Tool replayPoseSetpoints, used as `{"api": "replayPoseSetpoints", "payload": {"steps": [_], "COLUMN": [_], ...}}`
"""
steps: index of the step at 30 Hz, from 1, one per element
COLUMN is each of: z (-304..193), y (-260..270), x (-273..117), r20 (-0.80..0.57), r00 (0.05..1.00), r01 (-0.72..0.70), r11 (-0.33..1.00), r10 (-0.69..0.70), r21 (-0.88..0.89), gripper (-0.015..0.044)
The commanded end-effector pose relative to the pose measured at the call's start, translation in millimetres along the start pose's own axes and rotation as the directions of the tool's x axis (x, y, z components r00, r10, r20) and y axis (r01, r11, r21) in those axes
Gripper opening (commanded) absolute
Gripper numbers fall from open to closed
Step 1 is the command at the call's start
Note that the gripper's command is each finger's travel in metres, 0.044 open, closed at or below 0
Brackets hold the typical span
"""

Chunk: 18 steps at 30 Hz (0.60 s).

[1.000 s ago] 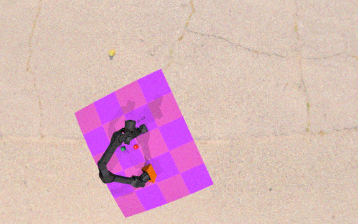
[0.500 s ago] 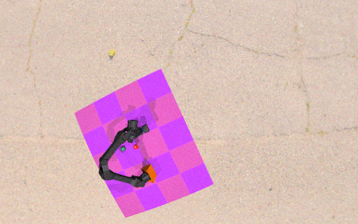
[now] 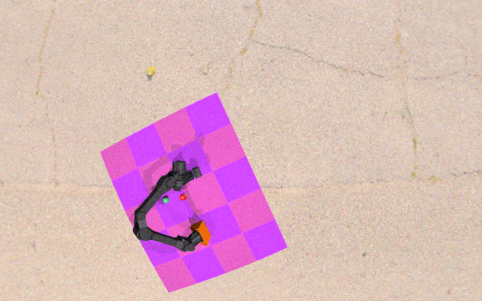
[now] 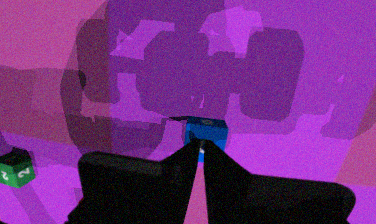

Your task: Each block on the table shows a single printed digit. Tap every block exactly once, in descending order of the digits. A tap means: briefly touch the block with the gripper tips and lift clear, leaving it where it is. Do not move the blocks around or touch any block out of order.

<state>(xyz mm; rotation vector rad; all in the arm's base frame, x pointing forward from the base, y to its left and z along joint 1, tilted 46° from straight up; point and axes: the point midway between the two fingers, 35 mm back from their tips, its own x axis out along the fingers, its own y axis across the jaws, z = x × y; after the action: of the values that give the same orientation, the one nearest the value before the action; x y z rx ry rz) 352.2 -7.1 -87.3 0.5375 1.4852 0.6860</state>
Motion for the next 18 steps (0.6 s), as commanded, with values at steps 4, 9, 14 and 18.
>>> {"api": "replayPoseSetpoints", "payload": {"steps": [4,9,14,18], "z": [-0.6,-3.7,-0.3,0.0], "y": [-0.3,-1.1,22.7,87.5], "x": [-2.8,-26.0,-35.9,-59.1], "r20": [-0.001,-0.008,-0.008,-0.008], "r00": [1.000,1.000,1.000,1.000], "r01": [-0.001,-0.007,-0.003,0.004], "r11": [1.000,1.000,1.000,1.000], "r10": [0.001,0.007,0.003,-0.004], "r21": [0.003,0.015,0.017,0.019], "gripper": [0.0020,0.0020,0.0099,0.0204]}}
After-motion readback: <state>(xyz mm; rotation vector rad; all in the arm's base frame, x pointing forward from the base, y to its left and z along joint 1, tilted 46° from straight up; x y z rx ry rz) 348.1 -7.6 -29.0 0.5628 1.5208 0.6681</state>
